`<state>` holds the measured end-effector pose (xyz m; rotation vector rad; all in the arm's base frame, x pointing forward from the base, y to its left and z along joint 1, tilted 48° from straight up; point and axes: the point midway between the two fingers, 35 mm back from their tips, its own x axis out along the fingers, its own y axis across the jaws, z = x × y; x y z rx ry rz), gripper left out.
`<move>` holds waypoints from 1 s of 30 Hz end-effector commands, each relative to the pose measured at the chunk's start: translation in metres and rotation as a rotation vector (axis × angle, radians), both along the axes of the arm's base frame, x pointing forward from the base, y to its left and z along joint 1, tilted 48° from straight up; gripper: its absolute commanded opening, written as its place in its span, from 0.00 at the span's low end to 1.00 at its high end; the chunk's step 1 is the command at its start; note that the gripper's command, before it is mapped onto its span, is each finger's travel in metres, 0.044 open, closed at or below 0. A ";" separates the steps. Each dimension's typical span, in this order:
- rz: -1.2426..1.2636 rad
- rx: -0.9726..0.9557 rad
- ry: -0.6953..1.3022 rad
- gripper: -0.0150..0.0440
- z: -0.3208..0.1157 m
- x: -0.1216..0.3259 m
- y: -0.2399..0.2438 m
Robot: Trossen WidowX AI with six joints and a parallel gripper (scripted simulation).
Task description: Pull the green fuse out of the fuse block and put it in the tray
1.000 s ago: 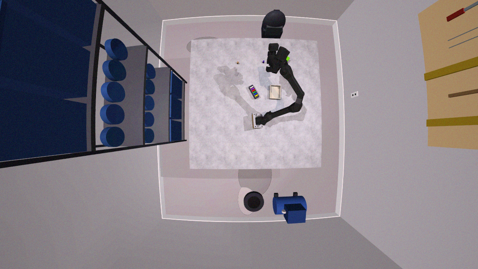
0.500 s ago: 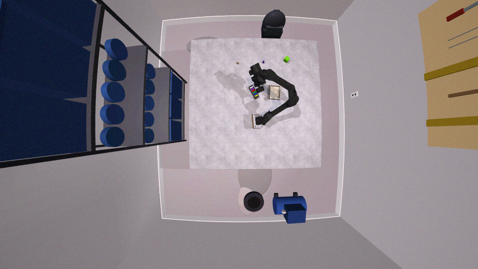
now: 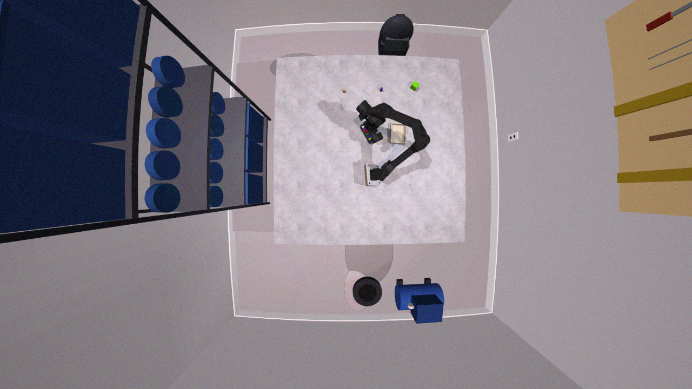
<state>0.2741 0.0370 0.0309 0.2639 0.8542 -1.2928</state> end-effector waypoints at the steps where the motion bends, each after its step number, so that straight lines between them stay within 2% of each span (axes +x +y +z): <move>1: -0.007 -0.002 0.006 0.36 -0.002 0.000 -0.002; 30: -0.007 -0.003 0.005 0.36 -0.021 0.001 -0.023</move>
